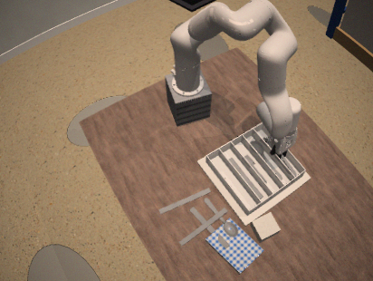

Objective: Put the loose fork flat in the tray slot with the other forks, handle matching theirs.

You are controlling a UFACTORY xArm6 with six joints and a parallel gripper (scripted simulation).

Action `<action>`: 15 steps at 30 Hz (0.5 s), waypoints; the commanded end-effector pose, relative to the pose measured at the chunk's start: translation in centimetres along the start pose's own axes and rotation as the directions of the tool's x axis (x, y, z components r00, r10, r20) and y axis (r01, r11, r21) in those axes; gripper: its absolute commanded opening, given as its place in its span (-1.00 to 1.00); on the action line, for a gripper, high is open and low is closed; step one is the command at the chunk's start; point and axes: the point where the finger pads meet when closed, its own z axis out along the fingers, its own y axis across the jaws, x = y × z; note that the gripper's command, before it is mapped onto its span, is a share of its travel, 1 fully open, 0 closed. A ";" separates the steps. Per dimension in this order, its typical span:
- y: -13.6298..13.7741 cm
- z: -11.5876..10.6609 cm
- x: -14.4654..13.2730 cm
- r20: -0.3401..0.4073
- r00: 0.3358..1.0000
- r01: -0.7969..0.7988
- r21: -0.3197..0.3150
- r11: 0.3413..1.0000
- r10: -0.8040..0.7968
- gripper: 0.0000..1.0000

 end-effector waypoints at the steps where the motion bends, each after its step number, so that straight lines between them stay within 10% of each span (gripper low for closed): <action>1: 0.1 -0.1 -0.1 0.003 1.000 0.000 -0.001 1.000 0.000 -0.52; 15: 0.1 -1.3 -0.3 0.003 1.000 0.000 -0.001 1.000 0.000 -0.52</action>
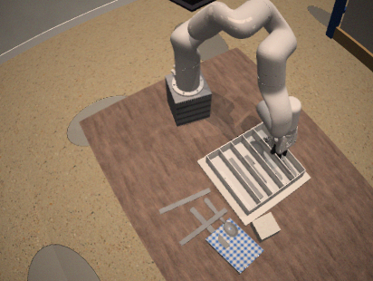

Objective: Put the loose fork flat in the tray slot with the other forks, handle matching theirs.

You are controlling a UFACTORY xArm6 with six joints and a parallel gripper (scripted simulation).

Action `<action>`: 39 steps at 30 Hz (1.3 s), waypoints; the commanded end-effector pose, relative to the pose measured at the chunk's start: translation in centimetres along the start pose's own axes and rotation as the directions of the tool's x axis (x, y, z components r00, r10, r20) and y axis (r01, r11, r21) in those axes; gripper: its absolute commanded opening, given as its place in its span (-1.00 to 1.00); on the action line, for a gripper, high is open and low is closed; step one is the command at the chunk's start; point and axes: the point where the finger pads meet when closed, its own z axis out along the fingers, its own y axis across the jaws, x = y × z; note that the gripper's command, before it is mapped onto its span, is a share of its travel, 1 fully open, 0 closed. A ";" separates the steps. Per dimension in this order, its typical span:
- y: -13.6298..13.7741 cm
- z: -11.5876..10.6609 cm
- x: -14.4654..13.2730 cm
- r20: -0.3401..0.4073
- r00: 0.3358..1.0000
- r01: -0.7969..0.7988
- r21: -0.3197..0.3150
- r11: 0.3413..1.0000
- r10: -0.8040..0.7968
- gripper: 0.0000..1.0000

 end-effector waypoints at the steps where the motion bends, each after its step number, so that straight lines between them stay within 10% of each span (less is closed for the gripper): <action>1: 0.1 -1.0 -0.3 0.002 1.000 0.000 -0.002 1.000 0.000 -0.52; 39: 0.0 -11.3 -1.3 0.002 1.000 0.000 -0.002 1.000 0.000 -0.52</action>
